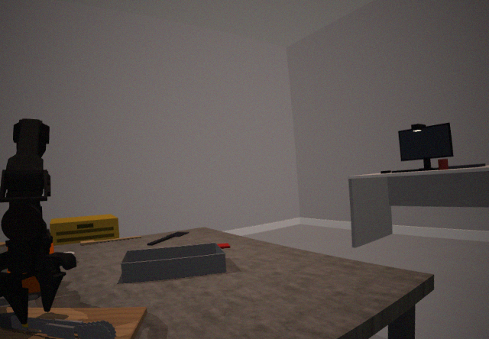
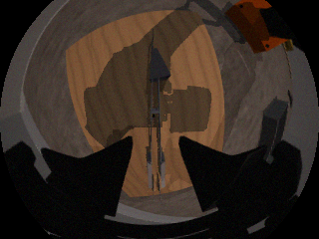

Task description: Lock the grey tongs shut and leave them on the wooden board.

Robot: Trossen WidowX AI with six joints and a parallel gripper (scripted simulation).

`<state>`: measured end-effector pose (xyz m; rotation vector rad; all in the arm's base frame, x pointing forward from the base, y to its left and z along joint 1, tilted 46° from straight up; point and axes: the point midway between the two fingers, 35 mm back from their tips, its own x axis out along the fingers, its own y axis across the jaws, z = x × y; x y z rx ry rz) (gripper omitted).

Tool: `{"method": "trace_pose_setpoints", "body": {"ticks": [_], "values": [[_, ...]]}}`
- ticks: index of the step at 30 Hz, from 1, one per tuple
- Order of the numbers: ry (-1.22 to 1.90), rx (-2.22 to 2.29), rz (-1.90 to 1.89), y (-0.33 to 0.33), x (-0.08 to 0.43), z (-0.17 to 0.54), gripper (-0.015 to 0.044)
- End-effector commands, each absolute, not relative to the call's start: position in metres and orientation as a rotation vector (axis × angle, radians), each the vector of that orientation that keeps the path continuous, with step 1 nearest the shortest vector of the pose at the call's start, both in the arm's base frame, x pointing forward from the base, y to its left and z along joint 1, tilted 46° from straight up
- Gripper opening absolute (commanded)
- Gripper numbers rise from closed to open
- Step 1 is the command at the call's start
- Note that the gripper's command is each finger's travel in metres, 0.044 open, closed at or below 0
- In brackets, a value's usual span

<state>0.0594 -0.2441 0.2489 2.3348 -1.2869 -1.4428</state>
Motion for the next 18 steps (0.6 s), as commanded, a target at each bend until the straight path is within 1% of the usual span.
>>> {"method": "trace_pose_setpoints", "body": {"ticks": [1,4,5,10,18], "values": [[-1.286,2.335,-1.443,-0.244,0.059,0.249,0.0349],[-1.286,2.335,-1.443,-0.244,0.059,0.249,0.0428],[-1.286,2.335,-1.443,-0.244,0.059,0.249,0.0440],[-1.278,2.324,-1.475,-0.241,0.050,0.246,0.0440],[-1.229,2.290,-1.658,-0.209,-0.006,0.226,0.0440]]}}
